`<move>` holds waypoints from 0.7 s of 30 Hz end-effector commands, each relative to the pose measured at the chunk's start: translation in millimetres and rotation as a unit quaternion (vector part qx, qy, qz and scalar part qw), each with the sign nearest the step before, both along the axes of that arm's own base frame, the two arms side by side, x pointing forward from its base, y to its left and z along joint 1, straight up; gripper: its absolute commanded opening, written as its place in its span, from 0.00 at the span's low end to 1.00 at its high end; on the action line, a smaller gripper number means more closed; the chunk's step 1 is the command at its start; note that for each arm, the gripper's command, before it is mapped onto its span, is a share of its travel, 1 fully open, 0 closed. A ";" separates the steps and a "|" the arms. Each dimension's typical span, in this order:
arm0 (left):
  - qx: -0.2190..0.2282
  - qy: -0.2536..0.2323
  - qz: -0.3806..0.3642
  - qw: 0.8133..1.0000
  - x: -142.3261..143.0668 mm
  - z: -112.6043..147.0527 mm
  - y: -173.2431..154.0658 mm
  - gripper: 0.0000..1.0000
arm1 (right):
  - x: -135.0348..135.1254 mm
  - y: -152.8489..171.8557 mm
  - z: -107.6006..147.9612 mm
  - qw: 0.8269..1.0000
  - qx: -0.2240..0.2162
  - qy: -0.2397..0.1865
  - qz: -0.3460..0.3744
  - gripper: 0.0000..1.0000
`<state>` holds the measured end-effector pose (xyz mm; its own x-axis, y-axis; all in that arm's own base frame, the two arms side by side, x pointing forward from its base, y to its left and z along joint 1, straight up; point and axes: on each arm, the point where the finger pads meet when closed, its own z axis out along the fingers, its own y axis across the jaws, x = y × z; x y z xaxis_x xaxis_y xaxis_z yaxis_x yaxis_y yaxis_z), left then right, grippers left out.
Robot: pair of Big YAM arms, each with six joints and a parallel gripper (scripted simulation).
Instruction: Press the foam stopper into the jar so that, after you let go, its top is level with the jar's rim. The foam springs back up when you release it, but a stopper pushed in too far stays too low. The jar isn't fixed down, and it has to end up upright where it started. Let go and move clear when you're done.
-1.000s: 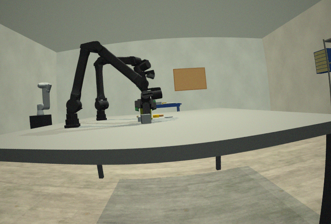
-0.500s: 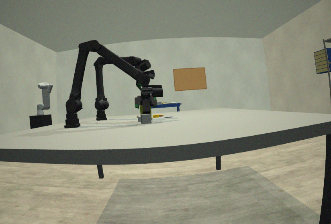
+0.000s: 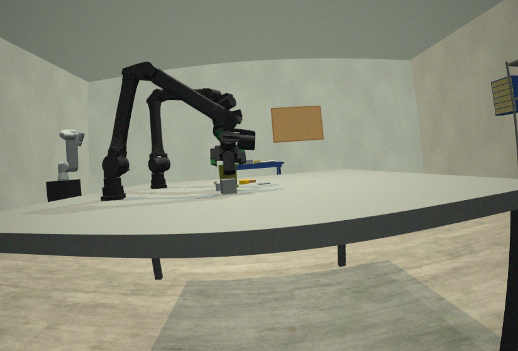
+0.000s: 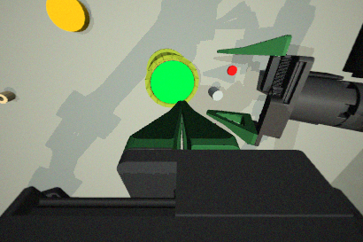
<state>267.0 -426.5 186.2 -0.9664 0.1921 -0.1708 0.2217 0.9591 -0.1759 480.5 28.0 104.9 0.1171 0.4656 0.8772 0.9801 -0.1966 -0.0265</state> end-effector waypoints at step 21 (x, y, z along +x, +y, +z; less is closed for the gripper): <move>-0.021 -0.017 -0.001 1.000 11.3 13.5 -1.4 0.00 | 10.5 -41.4 57.7 0.998 -0.021 -0.061 0.015 0.98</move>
<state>268.6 -426.9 186.5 -0.9658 0.1915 -0.1748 0.2225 0.9583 -0.1791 475.6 -12.2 129.6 0.0979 0.4735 0.8754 0.9809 -0.1946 -0.0044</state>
